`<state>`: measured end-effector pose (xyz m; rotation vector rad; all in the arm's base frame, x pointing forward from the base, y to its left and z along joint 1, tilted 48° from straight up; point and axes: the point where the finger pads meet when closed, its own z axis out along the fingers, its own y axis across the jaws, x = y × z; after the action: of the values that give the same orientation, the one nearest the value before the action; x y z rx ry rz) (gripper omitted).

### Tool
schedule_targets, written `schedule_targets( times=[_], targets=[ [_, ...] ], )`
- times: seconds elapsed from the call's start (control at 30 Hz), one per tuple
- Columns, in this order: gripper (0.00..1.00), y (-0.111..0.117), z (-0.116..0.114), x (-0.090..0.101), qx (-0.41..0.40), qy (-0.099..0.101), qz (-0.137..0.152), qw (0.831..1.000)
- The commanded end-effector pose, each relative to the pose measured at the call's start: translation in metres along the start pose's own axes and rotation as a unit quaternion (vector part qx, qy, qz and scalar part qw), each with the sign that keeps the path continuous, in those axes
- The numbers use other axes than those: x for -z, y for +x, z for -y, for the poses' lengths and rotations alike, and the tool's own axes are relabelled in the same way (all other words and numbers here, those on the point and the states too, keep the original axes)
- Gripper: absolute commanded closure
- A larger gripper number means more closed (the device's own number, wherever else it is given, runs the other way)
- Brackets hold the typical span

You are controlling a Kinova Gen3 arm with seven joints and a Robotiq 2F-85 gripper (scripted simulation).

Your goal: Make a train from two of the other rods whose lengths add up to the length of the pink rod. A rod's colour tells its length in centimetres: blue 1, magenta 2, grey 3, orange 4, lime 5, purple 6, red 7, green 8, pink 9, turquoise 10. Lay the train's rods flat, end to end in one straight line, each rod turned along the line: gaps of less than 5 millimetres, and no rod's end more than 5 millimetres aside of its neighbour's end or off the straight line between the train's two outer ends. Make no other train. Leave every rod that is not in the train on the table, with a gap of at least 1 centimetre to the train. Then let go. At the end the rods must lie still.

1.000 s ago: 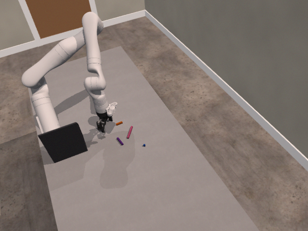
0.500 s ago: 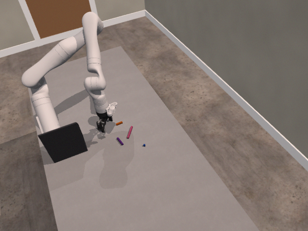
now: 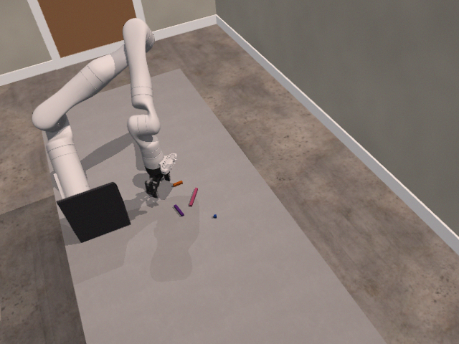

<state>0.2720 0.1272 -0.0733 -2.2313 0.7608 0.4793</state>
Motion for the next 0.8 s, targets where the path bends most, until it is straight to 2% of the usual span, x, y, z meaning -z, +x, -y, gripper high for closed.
schedule_targets(
  times=[0.0,0.3,0.37,0.77],
  targets=[
    [0.00,0.008,0.000,0.001,-0.022,0.002,0.000,1.000],
    [0.00,0.037,0.001,0.001,-0.119,0.004,0.000,0.993],
    [0.00,0.037,0.001,0.001,-0.119,0.004,0.000,0.993],
    [0.00,0.083,0.005,0.001,-0.274,0.005,-0.001,0.962]
  ],
)
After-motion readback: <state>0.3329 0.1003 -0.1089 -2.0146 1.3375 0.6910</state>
